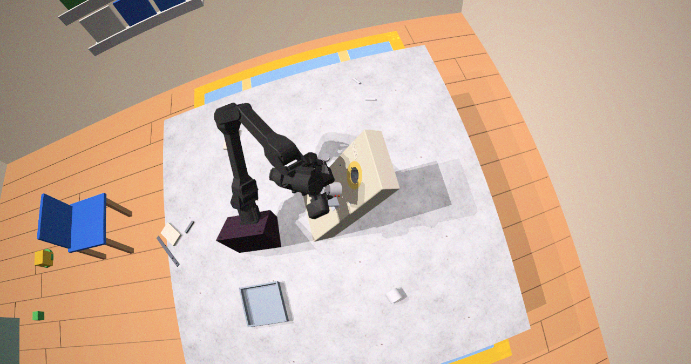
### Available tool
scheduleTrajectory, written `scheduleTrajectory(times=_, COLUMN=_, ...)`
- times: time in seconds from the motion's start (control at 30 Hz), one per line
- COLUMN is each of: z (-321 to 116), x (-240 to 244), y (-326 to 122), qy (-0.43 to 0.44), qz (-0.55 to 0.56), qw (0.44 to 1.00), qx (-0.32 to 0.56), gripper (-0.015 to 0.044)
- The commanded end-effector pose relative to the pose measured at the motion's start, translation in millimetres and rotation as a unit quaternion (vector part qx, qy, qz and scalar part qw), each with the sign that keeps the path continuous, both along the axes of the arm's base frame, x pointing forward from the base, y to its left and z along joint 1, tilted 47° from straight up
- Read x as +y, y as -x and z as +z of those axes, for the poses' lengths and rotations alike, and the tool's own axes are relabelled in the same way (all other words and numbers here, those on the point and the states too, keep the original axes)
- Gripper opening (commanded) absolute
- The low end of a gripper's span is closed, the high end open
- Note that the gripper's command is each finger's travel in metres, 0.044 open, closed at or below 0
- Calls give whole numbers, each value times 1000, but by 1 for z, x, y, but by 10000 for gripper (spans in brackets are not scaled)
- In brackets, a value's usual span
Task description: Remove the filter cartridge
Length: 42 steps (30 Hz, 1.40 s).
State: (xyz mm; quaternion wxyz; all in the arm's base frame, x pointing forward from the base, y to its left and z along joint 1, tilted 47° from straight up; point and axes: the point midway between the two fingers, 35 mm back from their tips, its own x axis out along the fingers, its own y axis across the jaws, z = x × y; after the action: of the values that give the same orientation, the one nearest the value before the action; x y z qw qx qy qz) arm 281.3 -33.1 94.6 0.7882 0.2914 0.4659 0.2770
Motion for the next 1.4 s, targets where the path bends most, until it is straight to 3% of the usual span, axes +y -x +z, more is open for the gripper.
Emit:
scheduleTrajectory(times=0.0, z=0, x=0, y=0, qy=1, qz=1, qw=1000, qx=-2, gripper=199)
scheduleTrajectory(times=0.07, z=0, x=0, y=0, qy=1, qz=1, qw=1000, qx=-2, gripper=186)
scheduleTrajectory(times=0.3, z=6, x=-5, y=-6, qy=1, qz=1, qw=1000, qx=-1, gripper=2)
scheduleTrajectory(times=0.53, z=16, x=-14, y=-15, qy=0, qz=0, qw=1000, qx=0, gripper=0)
scheduleTrajectory(times=1.13, z=68, x=-76, y=19, qy=0, qz=0, qw=1000, qx=2, gripper=0)
scheduleTrajectory(times=1.37, z=52, x=-91, y=13, qy=1, qz=0, qw=1000, qx=2, gripper=0)
